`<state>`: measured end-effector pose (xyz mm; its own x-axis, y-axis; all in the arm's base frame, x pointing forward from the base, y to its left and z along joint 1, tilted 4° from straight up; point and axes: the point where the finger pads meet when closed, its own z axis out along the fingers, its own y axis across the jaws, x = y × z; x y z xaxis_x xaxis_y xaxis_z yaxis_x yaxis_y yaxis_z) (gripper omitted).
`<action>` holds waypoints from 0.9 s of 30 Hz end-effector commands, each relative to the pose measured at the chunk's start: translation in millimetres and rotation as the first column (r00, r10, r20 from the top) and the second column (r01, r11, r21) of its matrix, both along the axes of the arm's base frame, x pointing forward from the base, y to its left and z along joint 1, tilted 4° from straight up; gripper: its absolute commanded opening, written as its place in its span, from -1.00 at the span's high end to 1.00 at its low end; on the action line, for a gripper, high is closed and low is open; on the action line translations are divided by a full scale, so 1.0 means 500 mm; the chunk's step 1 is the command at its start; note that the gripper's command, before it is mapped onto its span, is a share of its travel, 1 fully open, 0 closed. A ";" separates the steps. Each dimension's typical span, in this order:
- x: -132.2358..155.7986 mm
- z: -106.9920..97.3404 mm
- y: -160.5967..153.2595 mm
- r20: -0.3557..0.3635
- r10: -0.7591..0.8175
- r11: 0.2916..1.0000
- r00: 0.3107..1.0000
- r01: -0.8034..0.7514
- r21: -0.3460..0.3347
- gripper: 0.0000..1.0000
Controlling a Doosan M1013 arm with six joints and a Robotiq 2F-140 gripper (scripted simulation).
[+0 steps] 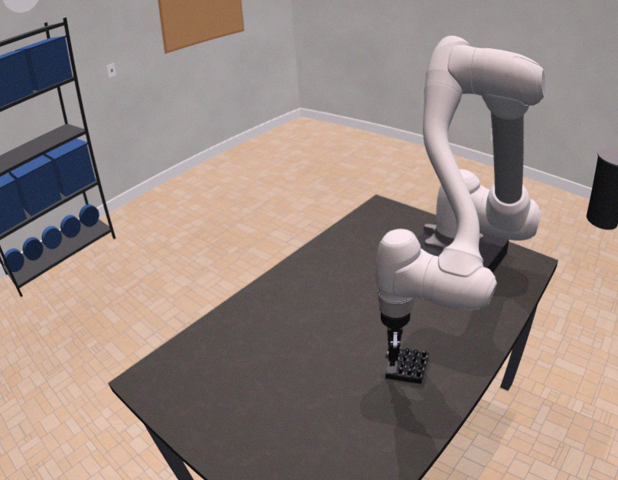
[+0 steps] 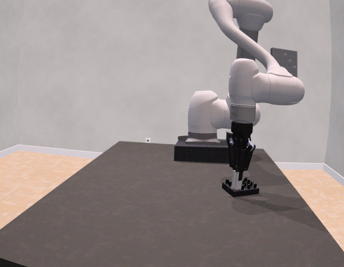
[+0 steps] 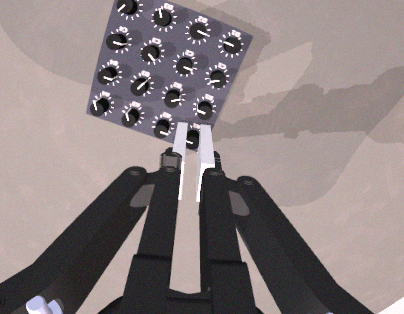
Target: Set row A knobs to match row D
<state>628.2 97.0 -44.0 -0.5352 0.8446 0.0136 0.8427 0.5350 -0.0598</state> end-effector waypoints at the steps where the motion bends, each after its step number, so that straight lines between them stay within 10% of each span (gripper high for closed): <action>1: 0.000 0.000 0.000 0.000 0.000 1.000 1.000 0.000 0.000 0.90; 27: 0.000 0.005 0.000 0.000 0.000 1.000 1.000 0.000 0.000 0.77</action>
<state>628.3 97.0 -42.9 -0.5352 0.8446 0.0136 0.8427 0.5350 -0.0599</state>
